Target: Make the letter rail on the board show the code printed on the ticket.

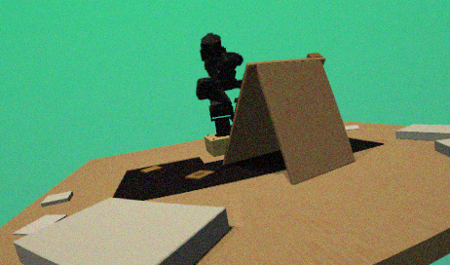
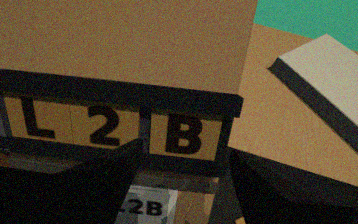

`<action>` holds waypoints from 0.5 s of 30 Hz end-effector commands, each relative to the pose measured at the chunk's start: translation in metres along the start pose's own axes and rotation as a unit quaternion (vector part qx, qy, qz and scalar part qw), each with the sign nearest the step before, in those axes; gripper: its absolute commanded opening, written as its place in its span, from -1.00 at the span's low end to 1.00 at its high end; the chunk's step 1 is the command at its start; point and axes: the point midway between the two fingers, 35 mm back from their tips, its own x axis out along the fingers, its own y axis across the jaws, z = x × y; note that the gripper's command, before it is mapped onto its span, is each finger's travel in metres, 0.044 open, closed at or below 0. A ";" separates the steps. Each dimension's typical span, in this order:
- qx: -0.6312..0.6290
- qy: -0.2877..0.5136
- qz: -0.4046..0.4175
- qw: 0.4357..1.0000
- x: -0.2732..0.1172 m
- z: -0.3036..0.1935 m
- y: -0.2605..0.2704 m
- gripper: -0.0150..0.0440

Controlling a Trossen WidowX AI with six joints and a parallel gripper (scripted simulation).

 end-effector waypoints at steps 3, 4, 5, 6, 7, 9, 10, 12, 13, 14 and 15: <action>-0.002 -0.001 0.001 1.000 -0.004 0.000 0.000 0.51; -0.002 -0.001 0.001 1.000 -0.005 0.000 0.000 0.51; -0.002 -0.001 0.001 1.000 -0.006 0.000 0.000 0.51; -0.002 -0.001 0.001 1.000 -0.006 0.000 0.000 0.51; -0.002 -0.001 0.001 1.000 -0.007 0.000 0.000 0.51; -0.002 -0.001 0.001 1.000 -0.008 0.000 0.000 0.51; -0.002 -0.001 0.001 1.000 -0.008 0.000 0.000 0.51; -0.002 -0.001 0.001 1.000 -0.010 0.000 0.000 0.51; -0.002 -0.001 0.001 1.000 -0.010 0.000 0.000 0.51; -0.002 -0.001 0.001 1.000 -0.011 0.000 0.000 0.51; -0.002 -0.001 0.001 1.000 -0.011 0.000 0.000 0.51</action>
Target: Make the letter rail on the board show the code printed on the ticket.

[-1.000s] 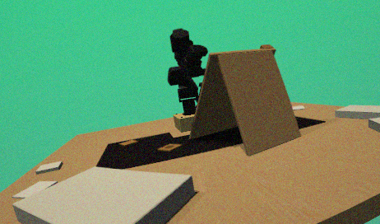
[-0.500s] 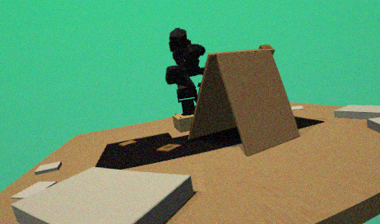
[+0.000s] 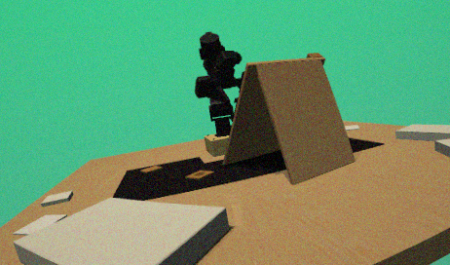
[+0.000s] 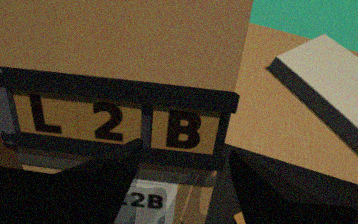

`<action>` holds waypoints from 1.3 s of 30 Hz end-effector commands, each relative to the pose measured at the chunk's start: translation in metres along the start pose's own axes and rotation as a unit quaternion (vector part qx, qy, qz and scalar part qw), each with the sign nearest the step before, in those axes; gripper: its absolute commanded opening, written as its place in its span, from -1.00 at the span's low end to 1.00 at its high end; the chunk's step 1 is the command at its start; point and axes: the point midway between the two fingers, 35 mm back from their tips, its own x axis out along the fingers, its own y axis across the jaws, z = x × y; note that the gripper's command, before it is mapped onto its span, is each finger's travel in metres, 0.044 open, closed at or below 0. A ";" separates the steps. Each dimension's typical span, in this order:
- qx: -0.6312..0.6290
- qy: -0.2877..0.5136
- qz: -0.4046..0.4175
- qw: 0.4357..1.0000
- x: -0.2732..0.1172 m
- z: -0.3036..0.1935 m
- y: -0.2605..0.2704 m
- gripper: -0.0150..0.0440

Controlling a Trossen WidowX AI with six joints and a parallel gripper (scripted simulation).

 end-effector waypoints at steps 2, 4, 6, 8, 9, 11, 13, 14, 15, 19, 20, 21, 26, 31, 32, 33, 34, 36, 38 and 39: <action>-0.002 -0.001 0.001 1.000 -0.004 0.000 0.000 0.51; -0.002 -0.001 0.001 1.000 -0.005 0.000 0.000 0.51; -0.002 -0.001 0.001 1.000 -0.006 0.000 0.000 0.51; -0.002 -0.001 0.001 1.000 -0.007 0.001 0.000 0.51; -0.002 -0.001 0.001 1.000 -0.008 0.001 0.000 0.51; -0.002 -0.001 0.001 1.000 -0.009 0.001 0.000 0.51; -0.002 -0.001 0.001 1.000 -0.010 0.001 0.000 0.51; -0.002 -0.001 0.001 1.000 -0.010 0.001 0.001 0.51; -0.002 -0.001 0.001 1.000 -0.011 0.001 0.001 0.51; 0.000 0.000 0.000 1.000 -0.009 0.001 0.000 0.33; 0.000 0.000 0.000 1.000 -0.009 0.001 0.000 0.24; 0.000 0.000 0.000 1.000 -0.009 0.001 0.000 0.15; 0.000 0.000 0.000 1.000 -0.009 0.001 0.000 -0.29; 0.000 0.000 0.000 1.000 -0.009 0.001 0.000 -0.49; 0.000 0.000 0.000 1.000 -0.009 0.001 0.000 -0.49; 0.000 0.000 0.000 1.000 -0.009 0.001 0.000 -0.49; 0.000 0.000 0.000 1.000 -0.009 0.001 0.000 -0.49; 0.000 0.000 0.000 1.000 -0.009 0.001 0.000 -0.49; 0.000 0.000 0.000 1.000 -0.009 0.001 0.000 -0.49; 0.001 0.004 0.000 1.000 -0.009 0.001 0.000 -0.49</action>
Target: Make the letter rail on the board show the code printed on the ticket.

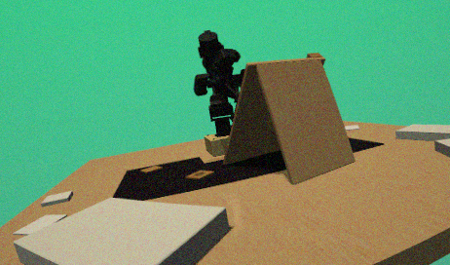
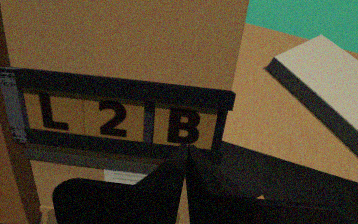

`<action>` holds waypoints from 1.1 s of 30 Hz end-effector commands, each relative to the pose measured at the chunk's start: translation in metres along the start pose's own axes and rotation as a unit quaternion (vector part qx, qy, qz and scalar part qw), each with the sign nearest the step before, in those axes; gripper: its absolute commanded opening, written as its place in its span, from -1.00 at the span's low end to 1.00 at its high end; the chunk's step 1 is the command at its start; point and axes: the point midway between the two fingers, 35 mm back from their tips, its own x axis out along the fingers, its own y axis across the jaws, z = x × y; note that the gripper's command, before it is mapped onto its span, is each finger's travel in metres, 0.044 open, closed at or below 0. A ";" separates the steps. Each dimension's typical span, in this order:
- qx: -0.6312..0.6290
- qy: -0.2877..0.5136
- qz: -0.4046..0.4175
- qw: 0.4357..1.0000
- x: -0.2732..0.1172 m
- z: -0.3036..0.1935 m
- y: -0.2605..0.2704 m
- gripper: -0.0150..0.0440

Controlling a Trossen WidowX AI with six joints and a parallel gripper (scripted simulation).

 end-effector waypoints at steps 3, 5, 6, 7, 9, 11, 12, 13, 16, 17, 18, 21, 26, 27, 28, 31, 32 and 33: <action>0.005 0.048 -0.002 0.999 0.004 0.006 -0.006 -0.49; 0.008 0.088 -0.003 0.996 0.007 0.010 -0.011 -0.49; 0.009 0.108 -0.004 0.994 0.008 0.012 -0.013 -0.49; 0.009 0.128 -0.004 0.992 0.009 0.013 -0.015 -0.49; 0.009 0.169 -0.005 0.986 0.011 0.016 -0.020 -0.49; 0.008 0.209 -0.005 0.978 0.013 0.019 -0.023 -0.49; 0.007 0.229 -0.004 0.973 0.014 0.020 -0.025 -0.49; 0.006 0.249 -0.004 0.969 0.015 0.021 -0.027 -0.49; 0.000 0.308 -0.002 0.951 0.017 0.023 -0.031 -0.49; -0.002 0.324 -0.001 0.946 0.017 0.023 -0.032 -0.49; -0.003 0.333 -0.001 0.943 0.017 0.023 -0.033 -0.49; -0.003 0.336 -0.001 0.942 0.017 0.023 -0.033 -0.49; -0.003 0.336 -0.001 0.942 0.017 0.023 -0.033 -0.49; -0.003 0.336 0.000 0.942 0.018 0.023 -0.033 -0.49; -0.003 0.336 0.000 0.942 0.018 0.023 -0.033 -0.49; -0.003 0.336 0.000 0.942 0.020 0.023 -0.033 -0.49; -0.003 0.336 0.000 0.942 0.020 0.023 -0.033 -0.49; -0.003 0.336 0.000 0.942 0.021 0.023 -0.033 -0.49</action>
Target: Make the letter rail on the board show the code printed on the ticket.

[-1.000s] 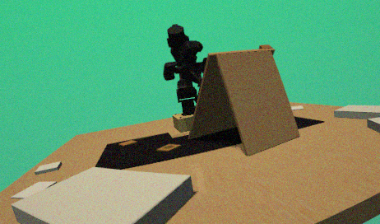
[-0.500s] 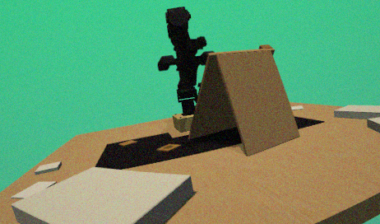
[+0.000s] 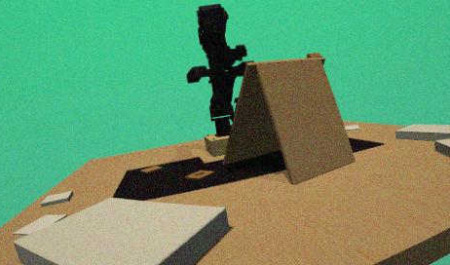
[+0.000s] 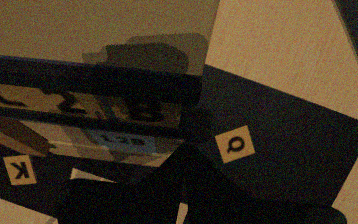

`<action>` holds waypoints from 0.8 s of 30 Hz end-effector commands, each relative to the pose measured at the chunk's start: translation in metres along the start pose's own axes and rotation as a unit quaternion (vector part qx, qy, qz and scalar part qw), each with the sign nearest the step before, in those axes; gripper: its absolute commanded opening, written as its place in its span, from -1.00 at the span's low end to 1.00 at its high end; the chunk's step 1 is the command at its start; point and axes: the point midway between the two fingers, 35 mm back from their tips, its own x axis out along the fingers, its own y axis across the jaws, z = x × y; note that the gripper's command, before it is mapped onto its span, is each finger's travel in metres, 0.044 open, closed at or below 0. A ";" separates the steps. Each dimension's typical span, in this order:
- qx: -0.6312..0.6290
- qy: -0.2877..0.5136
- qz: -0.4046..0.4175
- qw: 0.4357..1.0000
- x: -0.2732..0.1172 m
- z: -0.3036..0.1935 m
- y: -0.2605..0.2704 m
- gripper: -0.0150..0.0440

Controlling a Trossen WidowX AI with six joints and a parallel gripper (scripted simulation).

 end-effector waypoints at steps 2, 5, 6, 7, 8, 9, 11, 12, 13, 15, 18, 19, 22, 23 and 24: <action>-0.003 0.005 -0.001 1.000 0.004 0.001 0.000 -0.49; -0.003 0.005 -0.001 1.000 0.005 0.002 0.000 -0.49; -0.003 0.005 -0.001 1.000 0.006 0.002 0.000 -0.49; -0.003 0.005 -0.001 1.000 0.006 0.002 -0.001 -0.49; -0.003 0.005 -0.001 1.000 0.007 0.003 -0.001 -0.49; -0.003 0.005 -0.001 1.000 0.007 0.003 -0.001 -0.49; -0.003 0.005 -0.001 1.000 0.008 0.004 -0.001 -0.49; -0.003 0.005 -0.001 1.000 0.008 0.004 -0.001 -0.49; -0.003 0.005 -0.001 1.000 0.009 0.004 -0.001 -0.49; -0.003 0.005 -0.001 1.000 0.009 0.005 -0.001 -0.49; -0.003 0.005 -0.001 1.000 0.010 0.006 -0.001 -0.49; -0.003 0.005 -0.001 1.000 0.011 0.006 -0.001 -0.49; -0.003 0.005 -0.001 1.000 0.012 0.007 -0.001 -0.49; -0.003 0.005 -0.001 1.000 0.012 0.007 -0.001 -0.49; -0.003 0.005 -0.001 1.000 0.013 0.008 -0.001 -0.49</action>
